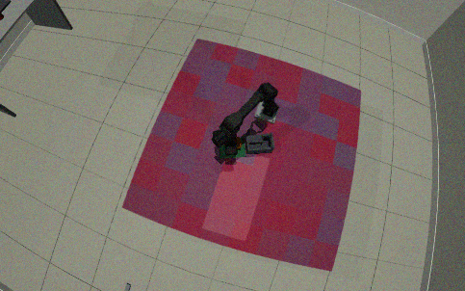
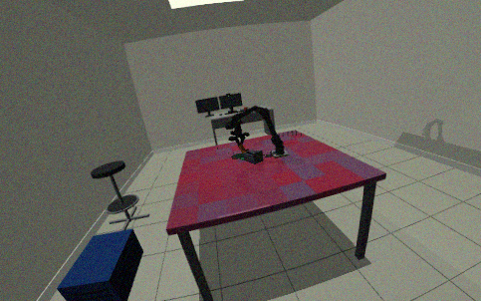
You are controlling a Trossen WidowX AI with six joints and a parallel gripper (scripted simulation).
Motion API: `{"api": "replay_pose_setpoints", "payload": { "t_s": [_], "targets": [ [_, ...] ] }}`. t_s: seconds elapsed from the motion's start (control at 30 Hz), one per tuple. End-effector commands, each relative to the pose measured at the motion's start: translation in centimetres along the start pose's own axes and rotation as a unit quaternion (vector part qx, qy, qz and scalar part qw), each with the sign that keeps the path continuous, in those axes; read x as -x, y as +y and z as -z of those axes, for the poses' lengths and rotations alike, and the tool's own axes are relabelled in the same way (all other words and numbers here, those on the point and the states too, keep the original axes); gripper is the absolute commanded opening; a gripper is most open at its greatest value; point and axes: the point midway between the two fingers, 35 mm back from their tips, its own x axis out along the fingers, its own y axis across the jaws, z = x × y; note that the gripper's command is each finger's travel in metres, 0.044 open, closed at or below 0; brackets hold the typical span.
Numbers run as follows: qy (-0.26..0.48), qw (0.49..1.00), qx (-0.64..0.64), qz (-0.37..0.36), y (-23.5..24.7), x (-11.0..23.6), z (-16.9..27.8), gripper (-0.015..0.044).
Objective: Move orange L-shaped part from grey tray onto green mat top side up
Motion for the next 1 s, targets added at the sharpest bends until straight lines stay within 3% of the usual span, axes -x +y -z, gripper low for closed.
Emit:
{"api": "replay_pose_setpoints", "payload": {
  "t_s": [0.0,0.77,0.97],
  "targets": [
    [-0.001,1.0,0.001,0.003,-0.1,-0.7,0.0,0.0],
    [0.001,1.0,0.0,0.001,-0.1,-2.3,0.1,0.0],
    [0.001,1.0,0.0,0.001,-0.1,-2.3,0.1,0.0157]
  ]
}}
